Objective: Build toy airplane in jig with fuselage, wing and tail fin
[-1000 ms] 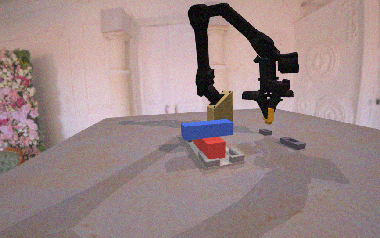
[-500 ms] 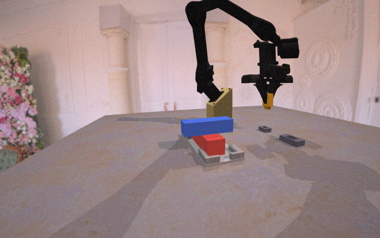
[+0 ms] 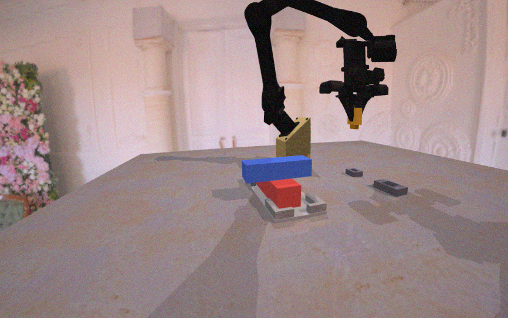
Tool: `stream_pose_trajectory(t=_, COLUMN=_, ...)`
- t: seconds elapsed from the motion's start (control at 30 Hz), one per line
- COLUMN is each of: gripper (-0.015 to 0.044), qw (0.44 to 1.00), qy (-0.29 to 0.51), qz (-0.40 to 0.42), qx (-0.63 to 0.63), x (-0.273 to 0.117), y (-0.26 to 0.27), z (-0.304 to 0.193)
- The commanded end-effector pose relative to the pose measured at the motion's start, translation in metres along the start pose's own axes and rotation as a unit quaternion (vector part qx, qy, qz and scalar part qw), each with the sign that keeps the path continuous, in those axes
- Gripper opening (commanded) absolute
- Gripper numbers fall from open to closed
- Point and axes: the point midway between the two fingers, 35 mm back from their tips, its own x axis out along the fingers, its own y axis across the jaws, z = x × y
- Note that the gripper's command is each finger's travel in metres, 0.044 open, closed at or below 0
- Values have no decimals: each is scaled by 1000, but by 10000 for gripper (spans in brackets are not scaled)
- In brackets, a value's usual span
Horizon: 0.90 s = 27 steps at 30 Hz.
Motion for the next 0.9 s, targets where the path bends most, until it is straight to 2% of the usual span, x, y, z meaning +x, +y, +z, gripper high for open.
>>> stream_pose_trajectory(t=0.0, gripper=0, qw=1000, qy=1, qz=3, qx=3, x=-7, y=0, z=0)
stream_pose_trajectory(t=0.87, gripper=0, qw=999, qy=-1, qz=30, qx=-15, x=0, y=-76, z=37)
